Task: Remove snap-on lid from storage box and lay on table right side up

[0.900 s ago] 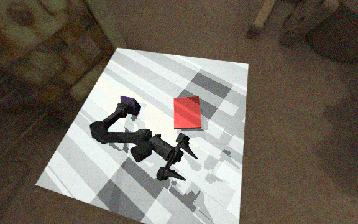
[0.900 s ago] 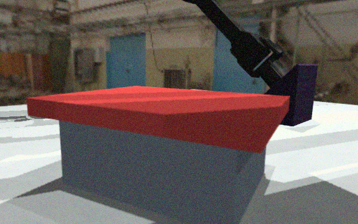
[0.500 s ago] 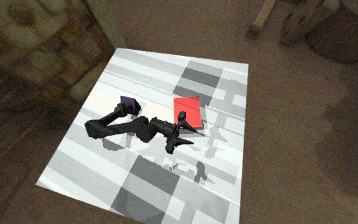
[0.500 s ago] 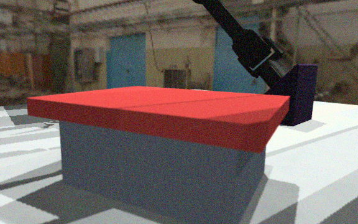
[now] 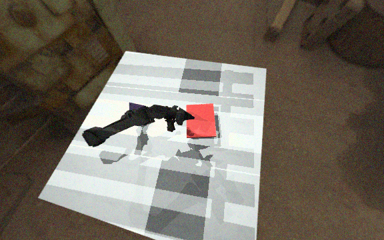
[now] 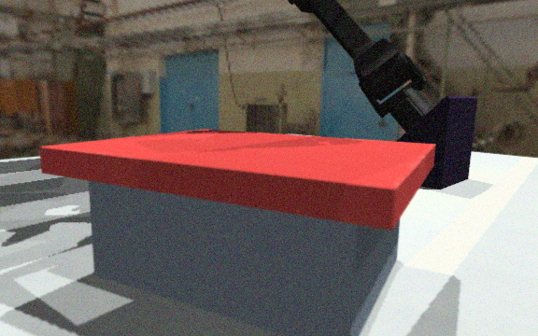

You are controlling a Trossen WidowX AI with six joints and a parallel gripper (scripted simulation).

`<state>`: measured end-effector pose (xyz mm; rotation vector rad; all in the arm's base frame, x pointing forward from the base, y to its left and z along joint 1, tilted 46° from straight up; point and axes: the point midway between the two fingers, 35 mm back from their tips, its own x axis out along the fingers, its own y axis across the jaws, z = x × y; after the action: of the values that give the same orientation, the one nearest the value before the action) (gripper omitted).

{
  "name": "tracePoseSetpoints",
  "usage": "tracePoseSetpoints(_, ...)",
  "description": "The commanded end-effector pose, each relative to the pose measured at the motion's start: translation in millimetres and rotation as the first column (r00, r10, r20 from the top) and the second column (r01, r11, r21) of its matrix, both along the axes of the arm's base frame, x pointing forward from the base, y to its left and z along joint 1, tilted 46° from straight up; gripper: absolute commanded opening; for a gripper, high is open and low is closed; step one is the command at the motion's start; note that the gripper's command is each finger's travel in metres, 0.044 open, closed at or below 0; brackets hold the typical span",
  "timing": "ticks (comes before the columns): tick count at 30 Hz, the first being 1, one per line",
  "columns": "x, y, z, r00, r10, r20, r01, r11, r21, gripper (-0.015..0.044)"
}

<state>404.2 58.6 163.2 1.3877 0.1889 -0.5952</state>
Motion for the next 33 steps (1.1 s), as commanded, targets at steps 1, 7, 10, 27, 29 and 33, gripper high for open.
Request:
tracePoseSetpoints(1,-56,0,-47,0.966,0.065,-0.249,-0.134,0.954,-0.269,0.0235)
tracePoseSetpoints(7,-103,-8,-78,0.889,0.081,-0.450,-0.305,0.838,-0.453,0.0235)
tracePoseSetpoints(10,-103,-8,-78,0.889,0.081,-0.450,-0.305,0.838,-0.453,0.0235)
tracePoseSetpoints(27,-110,-52,-122,0.890,0.080,-0.450,-0.305,0.837,-0.454,0.0235)
tracePoseSetpoints(29,-110,-54,-124,0.890,0.080,-0.449,-0.305,0.837,-0.455,0.0235)
tracePoseSetpoints(33,-110,-54,-124,0.890,0.080,-0.449,-0.305,0.837,-0.455,0.0235)
